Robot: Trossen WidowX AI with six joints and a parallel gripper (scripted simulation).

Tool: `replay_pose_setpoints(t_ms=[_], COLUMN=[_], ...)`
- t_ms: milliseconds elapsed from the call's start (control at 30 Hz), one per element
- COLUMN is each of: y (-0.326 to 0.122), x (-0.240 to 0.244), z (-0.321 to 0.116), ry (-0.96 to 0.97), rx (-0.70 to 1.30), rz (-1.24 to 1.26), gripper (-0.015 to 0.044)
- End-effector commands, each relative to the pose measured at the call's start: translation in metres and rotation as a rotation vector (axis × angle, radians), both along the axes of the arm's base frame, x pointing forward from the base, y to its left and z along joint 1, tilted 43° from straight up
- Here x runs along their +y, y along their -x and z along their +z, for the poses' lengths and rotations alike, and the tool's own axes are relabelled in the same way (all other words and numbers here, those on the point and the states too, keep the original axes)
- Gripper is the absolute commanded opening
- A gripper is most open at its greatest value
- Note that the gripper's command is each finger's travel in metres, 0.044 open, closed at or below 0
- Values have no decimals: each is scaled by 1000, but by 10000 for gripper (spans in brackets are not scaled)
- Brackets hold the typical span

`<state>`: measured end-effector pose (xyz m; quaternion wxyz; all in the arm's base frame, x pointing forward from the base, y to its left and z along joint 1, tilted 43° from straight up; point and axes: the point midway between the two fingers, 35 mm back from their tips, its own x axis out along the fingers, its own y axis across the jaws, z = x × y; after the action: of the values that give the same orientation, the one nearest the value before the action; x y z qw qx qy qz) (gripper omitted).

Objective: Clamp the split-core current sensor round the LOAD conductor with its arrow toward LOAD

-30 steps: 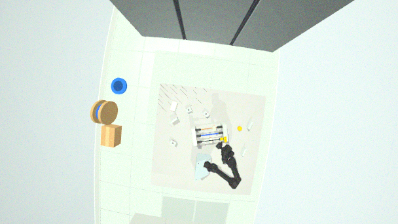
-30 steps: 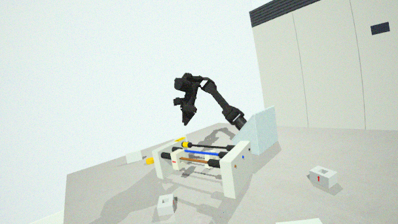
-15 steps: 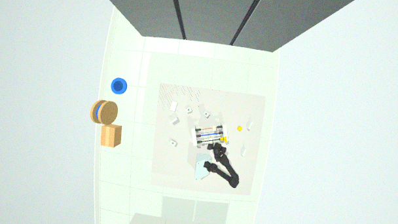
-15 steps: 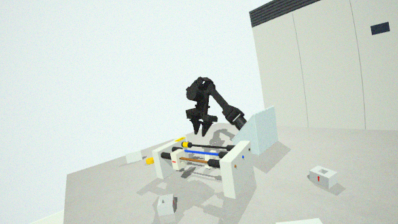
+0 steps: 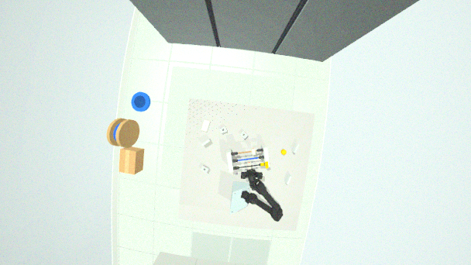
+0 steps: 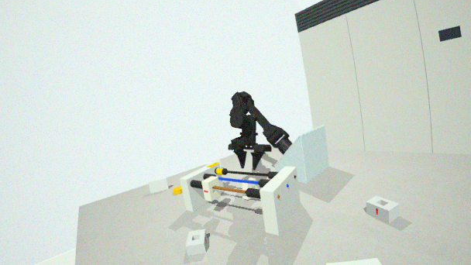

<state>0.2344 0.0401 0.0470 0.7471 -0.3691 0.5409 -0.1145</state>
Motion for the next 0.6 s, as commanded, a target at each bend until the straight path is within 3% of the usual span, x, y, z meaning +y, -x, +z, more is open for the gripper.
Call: replay_pose_setpoints(t_ms=[0,567], y=[-2,-13], x=[-3,-19], z=[-6,-26], ry=[0,0], rx=[8,7], rz=[2,2], gripper=[281,281])
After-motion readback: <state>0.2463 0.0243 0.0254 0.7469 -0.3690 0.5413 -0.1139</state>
